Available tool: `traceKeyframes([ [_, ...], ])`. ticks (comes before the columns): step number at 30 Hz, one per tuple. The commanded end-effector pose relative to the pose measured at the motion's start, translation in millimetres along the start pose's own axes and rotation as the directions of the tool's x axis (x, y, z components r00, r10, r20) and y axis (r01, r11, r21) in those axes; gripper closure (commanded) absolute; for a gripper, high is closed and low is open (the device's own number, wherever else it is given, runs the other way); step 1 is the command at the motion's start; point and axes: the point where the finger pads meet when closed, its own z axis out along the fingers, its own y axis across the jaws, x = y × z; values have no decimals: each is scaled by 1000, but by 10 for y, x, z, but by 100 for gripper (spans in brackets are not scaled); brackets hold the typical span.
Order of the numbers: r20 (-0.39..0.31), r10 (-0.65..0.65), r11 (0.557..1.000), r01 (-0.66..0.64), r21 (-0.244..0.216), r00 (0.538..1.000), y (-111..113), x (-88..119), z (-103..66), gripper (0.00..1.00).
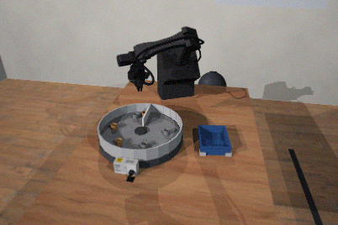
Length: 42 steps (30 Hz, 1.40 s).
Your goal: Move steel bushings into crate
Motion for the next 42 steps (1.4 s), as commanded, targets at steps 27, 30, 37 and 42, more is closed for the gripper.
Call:
traceKeyframes([
  [27, 31, -1, 1000, 0, 18, 1000, -72, -75, -119, 85],
  [30, 31, -1, 1000, 0, 18, 1000, -72, -75, -119, 85],
  [37, 31, -1, 1000, 0, 18, 1000, -72, -75, -119, 85],
  [42, 31, -1, 1000, 0, 18, 1000, -72, -75, -119, 85],
])
